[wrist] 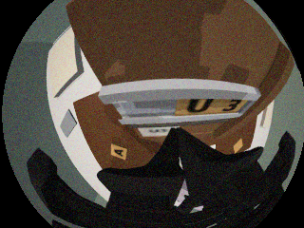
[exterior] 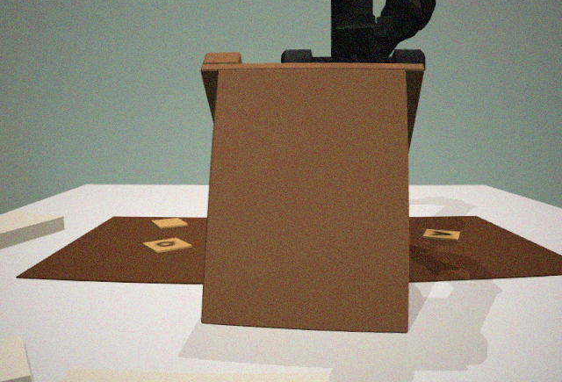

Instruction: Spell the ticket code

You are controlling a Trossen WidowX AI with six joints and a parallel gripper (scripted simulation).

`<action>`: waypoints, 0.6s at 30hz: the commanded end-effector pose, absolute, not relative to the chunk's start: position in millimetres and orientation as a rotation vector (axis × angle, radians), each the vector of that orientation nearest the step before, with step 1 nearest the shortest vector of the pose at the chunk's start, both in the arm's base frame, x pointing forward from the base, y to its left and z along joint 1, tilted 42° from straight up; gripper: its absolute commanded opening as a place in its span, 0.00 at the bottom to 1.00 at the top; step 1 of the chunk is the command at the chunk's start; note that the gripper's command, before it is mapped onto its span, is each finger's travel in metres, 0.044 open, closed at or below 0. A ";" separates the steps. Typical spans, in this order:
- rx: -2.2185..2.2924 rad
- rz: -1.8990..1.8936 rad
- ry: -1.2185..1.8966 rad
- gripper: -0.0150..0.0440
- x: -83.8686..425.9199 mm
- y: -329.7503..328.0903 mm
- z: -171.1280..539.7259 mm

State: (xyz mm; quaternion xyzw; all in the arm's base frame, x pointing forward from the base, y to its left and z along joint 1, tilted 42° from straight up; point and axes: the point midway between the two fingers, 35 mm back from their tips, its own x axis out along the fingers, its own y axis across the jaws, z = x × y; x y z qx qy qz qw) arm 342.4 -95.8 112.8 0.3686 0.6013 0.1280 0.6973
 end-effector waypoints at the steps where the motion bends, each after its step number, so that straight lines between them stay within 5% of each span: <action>1: 0.831 0.273 1.303 0.34 337.2 -103.0 117.1; 15: 0.813 -0.015 0.696 0.97 222.0 -176.8 167.2; 18: 0.813 -0.015 0.696 1.00 222.0 -176.8 167.2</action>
